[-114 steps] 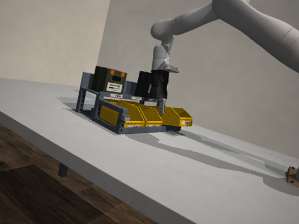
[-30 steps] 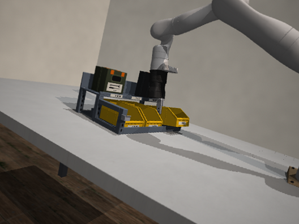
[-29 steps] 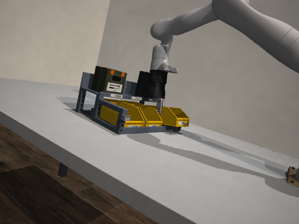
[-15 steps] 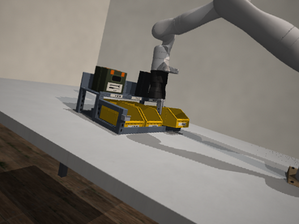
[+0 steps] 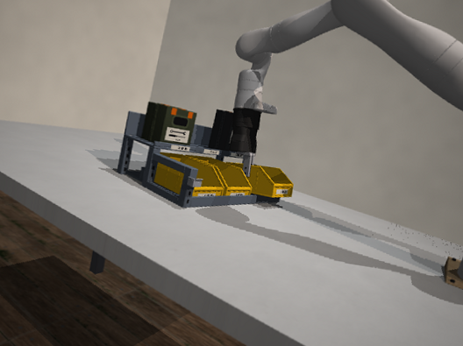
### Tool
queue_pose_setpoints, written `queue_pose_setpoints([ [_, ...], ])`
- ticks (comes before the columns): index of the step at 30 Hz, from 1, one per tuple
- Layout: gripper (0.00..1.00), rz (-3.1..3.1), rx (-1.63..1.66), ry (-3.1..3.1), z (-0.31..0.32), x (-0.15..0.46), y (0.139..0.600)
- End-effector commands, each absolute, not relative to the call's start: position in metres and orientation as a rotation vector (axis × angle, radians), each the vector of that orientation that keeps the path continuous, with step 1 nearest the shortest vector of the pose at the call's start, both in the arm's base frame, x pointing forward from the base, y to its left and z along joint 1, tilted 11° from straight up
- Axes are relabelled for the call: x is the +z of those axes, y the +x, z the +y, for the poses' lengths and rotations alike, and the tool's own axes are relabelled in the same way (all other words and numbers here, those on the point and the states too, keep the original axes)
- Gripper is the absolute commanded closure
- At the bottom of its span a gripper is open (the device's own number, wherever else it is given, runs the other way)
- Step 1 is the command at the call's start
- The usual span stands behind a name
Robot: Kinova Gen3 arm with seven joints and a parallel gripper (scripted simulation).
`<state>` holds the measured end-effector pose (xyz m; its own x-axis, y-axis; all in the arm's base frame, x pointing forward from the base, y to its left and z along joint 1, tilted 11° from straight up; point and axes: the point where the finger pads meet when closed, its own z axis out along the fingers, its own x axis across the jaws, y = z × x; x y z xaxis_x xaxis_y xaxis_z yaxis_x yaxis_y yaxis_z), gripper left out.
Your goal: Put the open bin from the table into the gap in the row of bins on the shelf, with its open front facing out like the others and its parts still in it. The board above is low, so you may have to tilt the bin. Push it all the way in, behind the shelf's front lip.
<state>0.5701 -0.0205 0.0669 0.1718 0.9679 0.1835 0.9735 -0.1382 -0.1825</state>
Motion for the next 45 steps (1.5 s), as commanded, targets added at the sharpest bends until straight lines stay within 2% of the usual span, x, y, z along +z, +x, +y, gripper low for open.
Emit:
queue_pose_setpoints([
  [1, 1.00, -1.871, -0.034, -2.194, -0.0210, 0.0687, 0.5710],
  [29, 1.00, -1.871, -0.034, -2.194, -0.0210, 0.0687, 0.5710],
  [30, 0.68, -1.871, -0.034, -2.193, -0.0209, 0.0683, 0.5708],
  [45, 0.68, -1.871, -0.034, -2.193, -0.0209, 0.0683, 0.5708],
])
